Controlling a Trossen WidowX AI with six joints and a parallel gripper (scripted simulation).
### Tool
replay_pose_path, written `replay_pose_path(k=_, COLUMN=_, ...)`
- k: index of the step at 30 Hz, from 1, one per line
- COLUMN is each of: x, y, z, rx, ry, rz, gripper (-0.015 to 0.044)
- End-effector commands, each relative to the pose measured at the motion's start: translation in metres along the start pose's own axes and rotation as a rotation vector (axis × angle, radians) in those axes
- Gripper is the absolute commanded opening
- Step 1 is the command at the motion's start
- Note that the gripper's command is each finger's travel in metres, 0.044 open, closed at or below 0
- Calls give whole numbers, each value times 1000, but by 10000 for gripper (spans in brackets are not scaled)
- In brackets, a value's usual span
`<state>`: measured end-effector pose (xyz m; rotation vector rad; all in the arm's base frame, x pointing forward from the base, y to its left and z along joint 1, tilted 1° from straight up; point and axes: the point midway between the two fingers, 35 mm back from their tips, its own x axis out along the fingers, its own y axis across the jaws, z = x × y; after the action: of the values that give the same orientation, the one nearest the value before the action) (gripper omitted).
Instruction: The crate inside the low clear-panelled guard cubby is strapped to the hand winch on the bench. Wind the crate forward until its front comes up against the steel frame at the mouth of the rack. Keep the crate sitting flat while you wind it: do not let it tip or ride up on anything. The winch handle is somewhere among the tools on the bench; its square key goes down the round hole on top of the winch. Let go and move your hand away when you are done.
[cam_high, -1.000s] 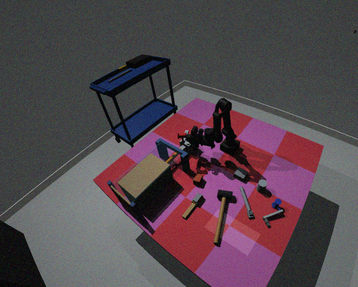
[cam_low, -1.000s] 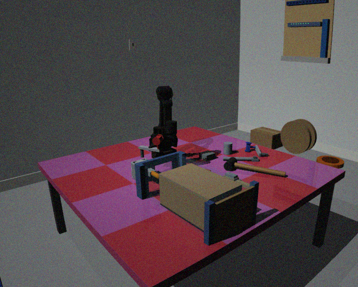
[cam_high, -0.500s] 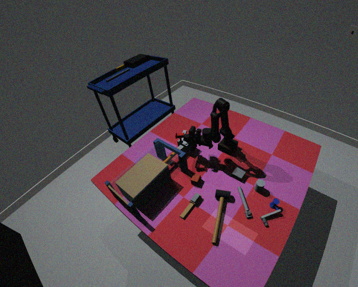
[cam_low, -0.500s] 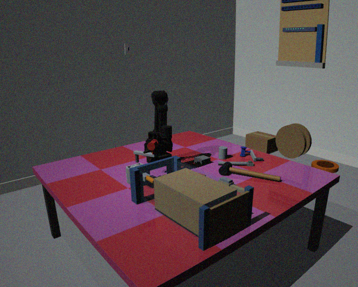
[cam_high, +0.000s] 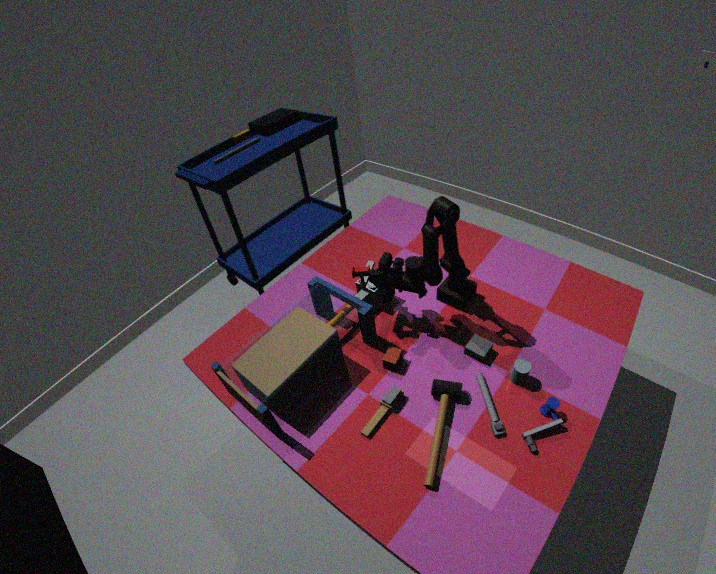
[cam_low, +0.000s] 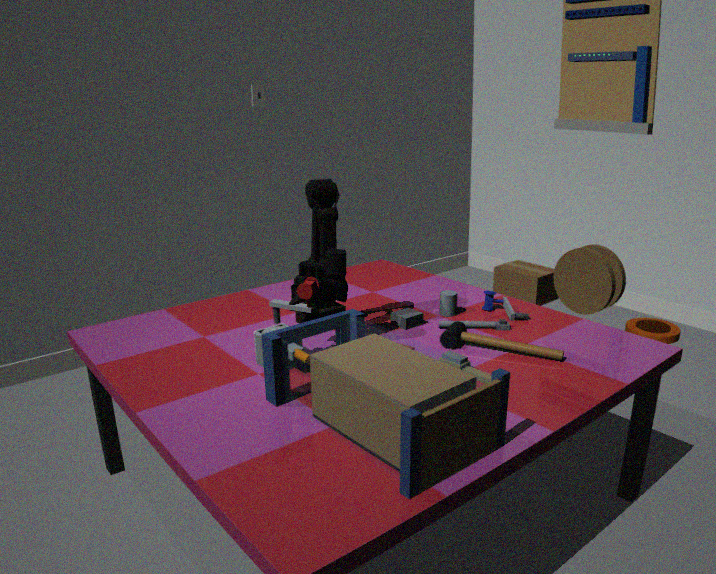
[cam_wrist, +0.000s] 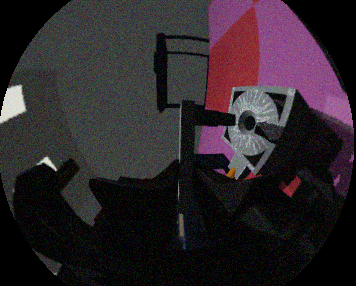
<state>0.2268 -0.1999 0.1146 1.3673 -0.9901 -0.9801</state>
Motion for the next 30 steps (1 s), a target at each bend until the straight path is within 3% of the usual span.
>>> replay_pose_path(k=1, x=0, y=0, z=0, rx=8, ry=2, rz=2, gripper=0)
replay_pose_path(k=30, x=0, y=-4, z=0, rx=8, ry=1, rz=-7, gripper=0)
